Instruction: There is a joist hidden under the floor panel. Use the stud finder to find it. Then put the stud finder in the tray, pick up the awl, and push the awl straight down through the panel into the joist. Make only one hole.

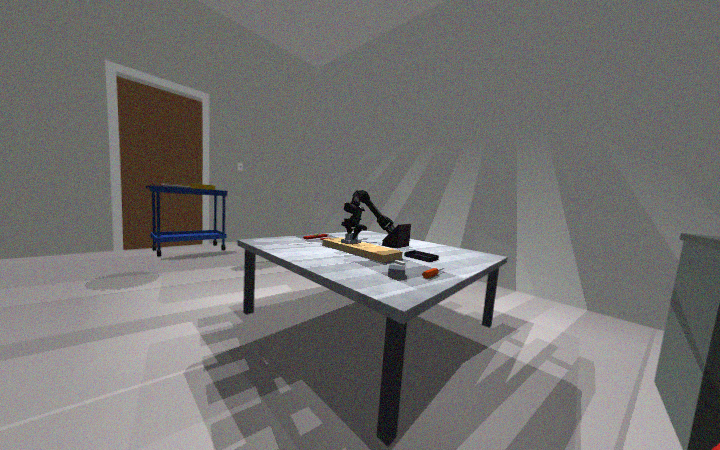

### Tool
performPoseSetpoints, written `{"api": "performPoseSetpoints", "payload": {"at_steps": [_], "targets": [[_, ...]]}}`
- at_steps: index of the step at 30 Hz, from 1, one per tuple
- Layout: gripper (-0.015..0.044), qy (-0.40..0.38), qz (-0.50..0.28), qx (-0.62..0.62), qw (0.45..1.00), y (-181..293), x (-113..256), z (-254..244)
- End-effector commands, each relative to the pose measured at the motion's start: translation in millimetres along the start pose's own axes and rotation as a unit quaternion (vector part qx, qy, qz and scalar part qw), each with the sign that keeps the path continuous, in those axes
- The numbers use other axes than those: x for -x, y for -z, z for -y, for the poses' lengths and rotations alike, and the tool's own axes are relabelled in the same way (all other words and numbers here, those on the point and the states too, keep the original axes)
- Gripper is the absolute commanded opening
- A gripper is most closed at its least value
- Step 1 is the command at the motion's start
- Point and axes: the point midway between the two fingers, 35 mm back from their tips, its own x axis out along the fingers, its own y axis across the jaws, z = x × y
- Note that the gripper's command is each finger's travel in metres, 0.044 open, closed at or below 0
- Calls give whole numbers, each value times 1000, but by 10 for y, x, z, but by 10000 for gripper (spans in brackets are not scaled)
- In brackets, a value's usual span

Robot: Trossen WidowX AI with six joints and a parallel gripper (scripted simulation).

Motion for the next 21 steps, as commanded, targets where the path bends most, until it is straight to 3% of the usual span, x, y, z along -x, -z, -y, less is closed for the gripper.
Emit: {"api": "performPoseSetpoints", "payload": {"at_steps": [1, 21], "targets": [[0, 6, -2, -3, 1000, 7, -3, 194], [0, 8, -1, -3, 1000, 7, 9, 865]]}}
